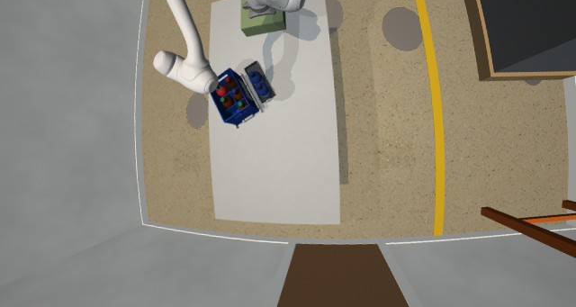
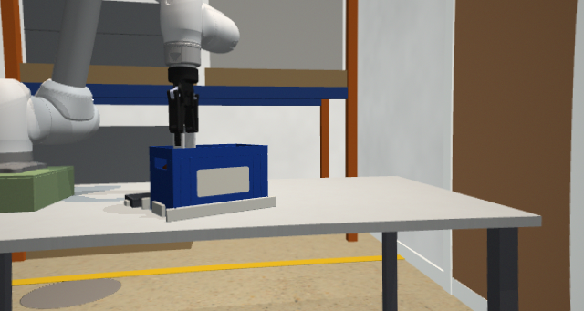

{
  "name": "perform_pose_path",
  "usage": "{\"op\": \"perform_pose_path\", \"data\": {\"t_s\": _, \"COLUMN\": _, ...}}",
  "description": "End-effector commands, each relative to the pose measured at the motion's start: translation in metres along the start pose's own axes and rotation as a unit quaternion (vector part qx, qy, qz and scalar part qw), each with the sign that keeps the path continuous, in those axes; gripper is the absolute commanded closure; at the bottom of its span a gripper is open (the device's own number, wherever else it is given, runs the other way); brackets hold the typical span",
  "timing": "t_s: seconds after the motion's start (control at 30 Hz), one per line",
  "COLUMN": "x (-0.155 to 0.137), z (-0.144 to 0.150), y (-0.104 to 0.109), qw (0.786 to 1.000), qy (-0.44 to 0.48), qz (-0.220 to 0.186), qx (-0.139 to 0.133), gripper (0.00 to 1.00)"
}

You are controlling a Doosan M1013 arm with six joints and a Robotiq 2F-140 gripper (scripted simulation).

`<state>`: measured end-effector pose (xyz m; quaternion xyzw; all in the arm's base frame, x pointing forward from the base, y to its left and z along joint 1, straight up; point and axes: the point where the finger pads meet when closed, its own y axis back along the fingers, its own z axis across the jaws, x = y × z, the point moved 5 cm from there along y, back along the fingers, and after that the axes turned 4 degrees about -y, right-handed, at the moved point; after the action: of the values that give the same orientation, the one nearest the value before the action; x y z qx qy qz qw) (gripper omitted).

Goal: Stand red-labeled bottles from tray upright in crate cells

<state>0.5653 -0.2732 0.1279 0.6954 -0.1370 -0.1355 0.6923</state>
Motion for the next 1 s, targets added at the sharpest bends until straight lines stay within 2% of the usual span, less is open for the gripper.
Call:
{"op": "perform_pose_path", "data": {"t_s": 0.0, "x": 0.0, "z": 0.0, "y": 0.002, "qw": 1.0, "qy": 0.0, "qz": 0.0, "qx": 0.0, "gripper": 0.62}}
{"op": "perform_pose_path", "data": {"t_s": 0.43, "x": 0.0, "z": 0.0, "y": 0.021, "qw": 1.0, "qy": 0.0, "qz": 0.0, "qx": 0.0, "gripper": 0.62}}
{"op": "perform_pose_path", "data": {"t_s": 0.97, "x": 0.0, "z": 0.0, "y": 0.059, "qw": 1.0, "qy": 0.0, "qz": 0.0, "qx": 0.0, "gripper": 0.62}}
